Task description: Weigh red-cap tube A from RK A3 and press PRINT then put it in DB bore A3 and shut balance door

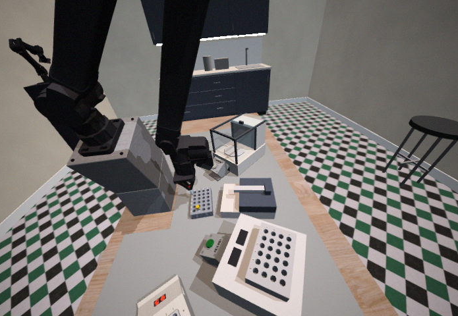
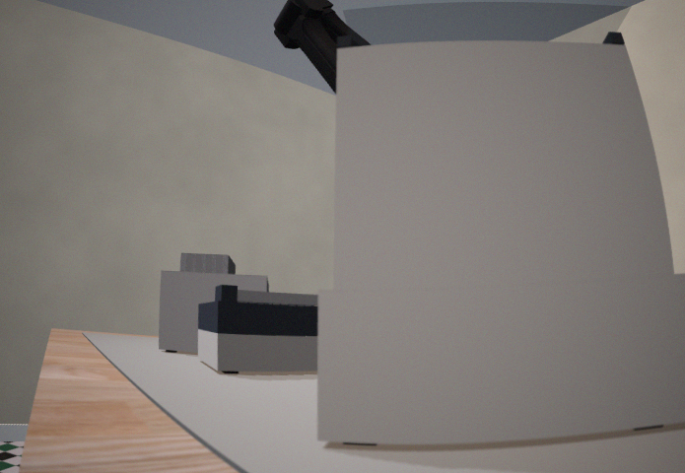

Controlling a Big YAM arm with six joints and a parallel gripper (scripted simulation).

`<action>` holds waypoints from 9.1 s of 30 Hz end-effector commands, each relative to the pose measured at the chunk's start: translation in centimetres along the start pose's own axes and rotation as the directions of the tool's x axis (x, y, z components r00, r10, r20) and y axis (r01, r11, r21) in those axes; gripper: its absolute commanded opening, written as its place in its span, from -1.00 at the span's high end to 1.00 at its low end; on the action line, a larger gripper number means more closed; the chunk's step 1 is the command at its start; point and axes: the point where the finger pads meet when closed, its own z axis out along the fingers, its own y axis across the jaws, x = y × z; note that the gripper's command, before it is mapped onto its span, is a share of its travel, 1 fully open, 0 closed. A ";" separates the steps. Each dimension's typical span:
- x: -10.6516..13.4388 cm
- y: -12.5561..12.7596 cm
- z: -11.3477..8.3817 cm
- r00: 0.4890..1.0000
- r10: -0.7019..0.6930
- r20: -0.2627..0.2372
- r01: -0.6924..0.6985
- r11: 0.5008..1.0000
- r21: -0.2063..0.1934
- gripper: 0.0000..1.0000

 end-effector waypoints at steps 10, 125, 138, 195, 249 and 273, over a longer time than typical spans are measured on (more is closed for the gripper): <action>0.7 0.1 -1.1 1.000 -0.011 -0.001 0.011 1.000 0.002 0.82; -1.4 0.2 -15.8 1.000 0.007 0.029 -0.007 1.000 -0.005 0.82; -1.8 0.3 -18.0 0.999 0.009 0.036 -0.009 1.000 -0.007 0.82; -23.8 26.3 -17.9 0.778 -0.628 0.027 0.628 0.778 0.011 0.82; -22.2 23.8 -14.7 0.792 -0.611 0.000 0.611 0.792 0.005 0.82; -22.7 24.0 -11.3 0.794 -0.608 0.009 0.608 0.794 0.006 0.82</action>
